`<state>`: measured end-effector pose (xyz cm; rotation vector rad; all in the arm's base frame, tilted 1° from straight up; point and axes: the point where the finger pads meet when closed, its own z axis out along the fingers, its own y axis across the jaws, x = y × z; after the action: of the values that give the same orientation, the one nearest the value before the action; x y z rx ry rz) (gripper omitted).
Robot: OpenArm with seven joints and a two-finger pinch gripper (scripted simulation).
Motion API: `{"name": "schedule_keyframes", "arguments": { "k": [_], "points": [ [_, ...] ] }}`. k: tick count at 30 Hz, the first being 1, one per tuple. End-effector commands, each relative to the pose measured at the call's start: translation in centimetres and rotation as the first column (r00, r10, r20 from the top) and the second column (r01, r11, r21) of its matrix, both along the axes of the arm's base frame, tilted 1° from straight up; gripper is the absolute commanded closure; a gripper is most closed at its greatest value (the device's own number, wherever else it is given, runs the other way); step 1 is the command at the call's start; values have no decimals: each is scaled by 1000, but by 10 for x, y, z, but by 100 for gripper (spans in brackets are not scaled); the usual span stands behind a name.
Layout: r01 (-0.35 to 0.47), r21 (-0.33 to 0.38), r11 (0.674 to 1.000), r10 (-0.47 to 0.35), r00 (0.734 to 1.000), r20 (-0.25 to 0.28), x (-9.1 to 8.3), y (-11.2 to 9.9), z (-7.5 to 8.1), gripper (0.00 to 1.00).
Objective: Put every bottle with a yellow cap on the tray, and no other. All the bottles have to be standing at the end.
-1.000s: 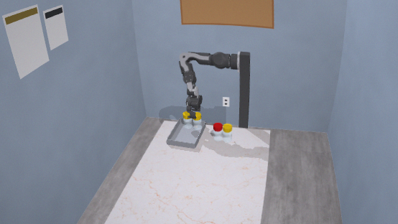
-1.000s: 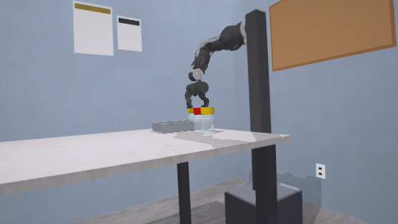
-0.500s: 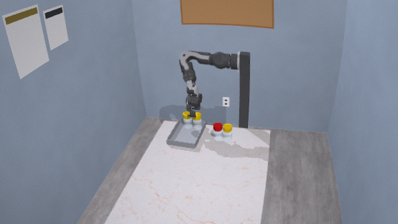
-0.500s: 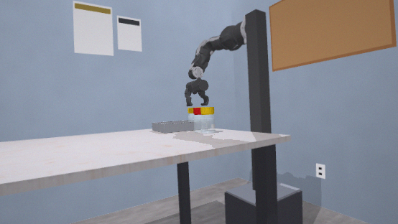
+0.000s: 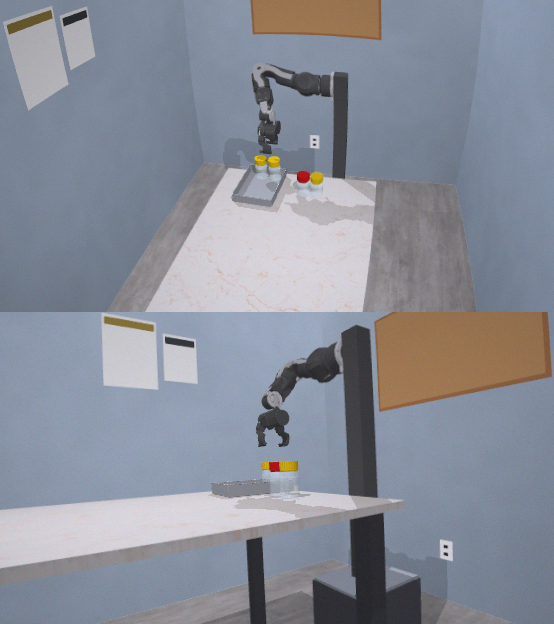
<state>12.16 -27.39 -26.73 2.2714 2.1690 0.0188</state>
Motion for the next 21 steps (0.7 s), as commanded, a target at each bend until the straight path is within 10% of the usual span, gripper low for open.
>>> {"name": "schedule_keyframes", "arguments": {
  "k": [1, 21],
  "points": [
    [0, 8, 1000, 0, 1000, -16, -2, 1, 2, 48],
    [-1, 10, 1000, 1, 1000, -20, -2, 1, 22, 48]
  ]
}}
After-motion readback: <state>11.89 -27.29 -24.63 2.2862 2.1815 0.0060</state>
